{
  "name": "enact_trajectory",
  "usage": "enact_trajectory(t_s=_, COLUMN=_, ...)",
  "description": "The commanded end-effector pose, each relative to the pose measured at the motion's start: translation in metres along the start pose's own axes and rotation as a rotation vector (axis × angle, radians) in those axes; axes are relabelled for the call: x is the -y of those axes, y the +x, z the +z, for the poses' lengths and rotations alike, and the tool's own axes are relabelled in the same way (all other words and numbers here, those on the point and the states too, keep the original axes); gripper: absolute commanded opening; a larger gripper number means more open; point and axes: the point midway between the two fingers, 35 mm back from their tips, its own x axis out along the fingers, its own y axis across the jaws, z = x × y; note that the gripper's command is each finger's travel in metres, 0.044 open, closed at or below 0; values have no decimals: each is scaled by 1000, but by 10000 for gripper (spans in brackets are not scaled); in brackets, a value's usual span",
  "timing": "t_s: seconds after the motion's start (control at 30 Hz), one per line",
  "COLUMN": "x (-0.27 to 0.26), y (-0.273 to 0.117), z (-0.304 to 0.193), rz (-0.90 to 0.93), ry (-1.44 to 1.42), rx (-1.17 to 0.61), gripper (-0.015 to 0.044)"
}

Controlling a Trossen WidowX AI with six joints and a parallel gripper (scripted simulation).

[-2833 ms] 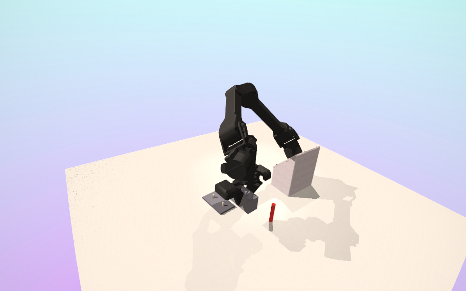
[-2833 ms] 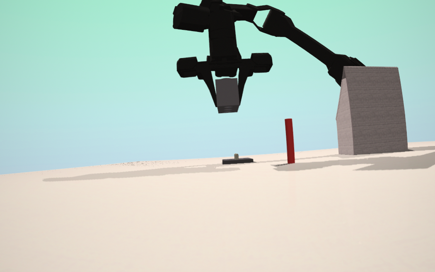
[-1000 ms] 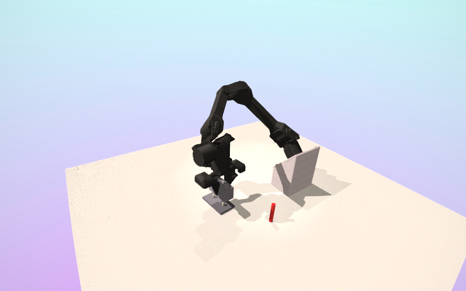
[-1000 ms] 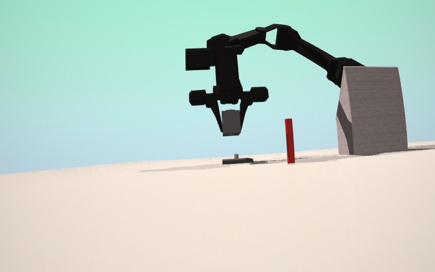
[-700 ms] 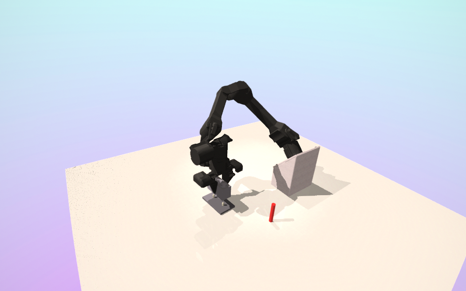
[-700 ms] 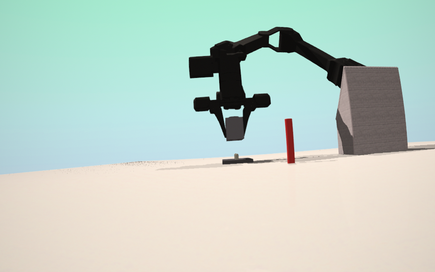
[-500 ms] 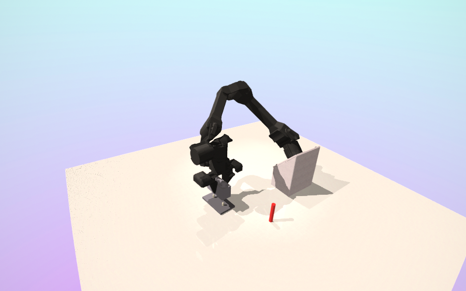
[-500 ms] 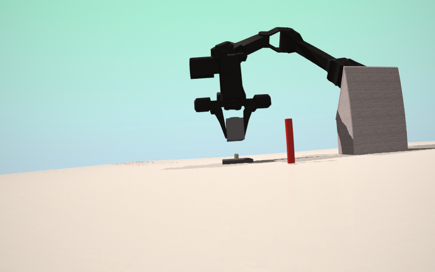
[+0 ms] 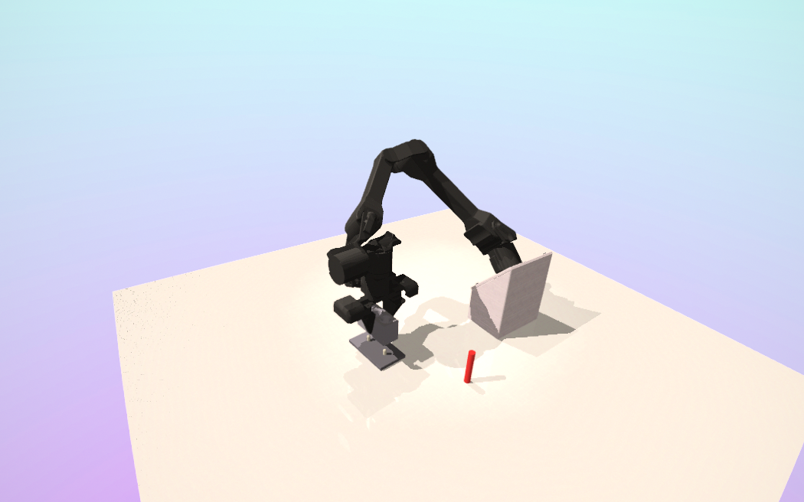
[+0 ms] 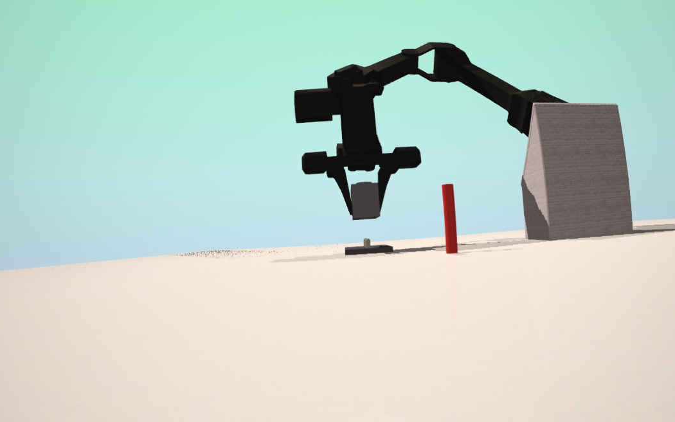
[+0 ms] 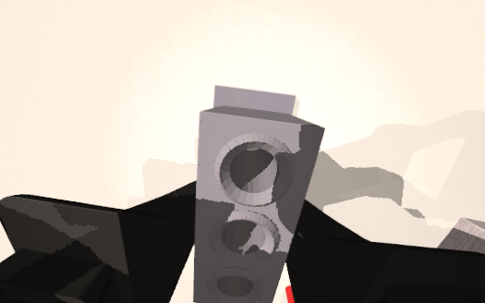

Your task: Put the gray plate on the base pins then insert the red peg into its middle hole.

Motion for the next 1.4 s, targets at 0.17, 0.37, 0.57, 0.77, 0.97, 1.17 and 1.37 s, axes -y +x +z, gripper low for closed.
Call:
enact_trajectory(t_s=0.17, x=-1, y=7, z=2, rz=2, ry=-3, rx=5, gripper=0)
enact_trajectory(t_s=0.37, x=-1, y=16, z=2, rz=2, ry=-3, rx=5, gripper=0)
enact_trajectory(t_s=0.57, x=-1, y=21, z=2, rz=2, ry=-3, rx=5, gripper=0)
enact_trajectory(t_s=0.77, x=-1, y=31, z=2, rz=2, ry=-3, rx=6, gripper=0)
enact_trajectory(t_s=0.97, x=-1, y=40, z=2, rz=1, ry=-3, rx=6, gripper=0)
enact_trajectory(t_s=1.17, x=-1, y=35, z=2, rz=3, ry=1, rx=2, gripper=0)
enact_trajectory(t_s=1.37, x=-1, y=35, z=2, rz=3, ry=1, rx=2, gripper=131)
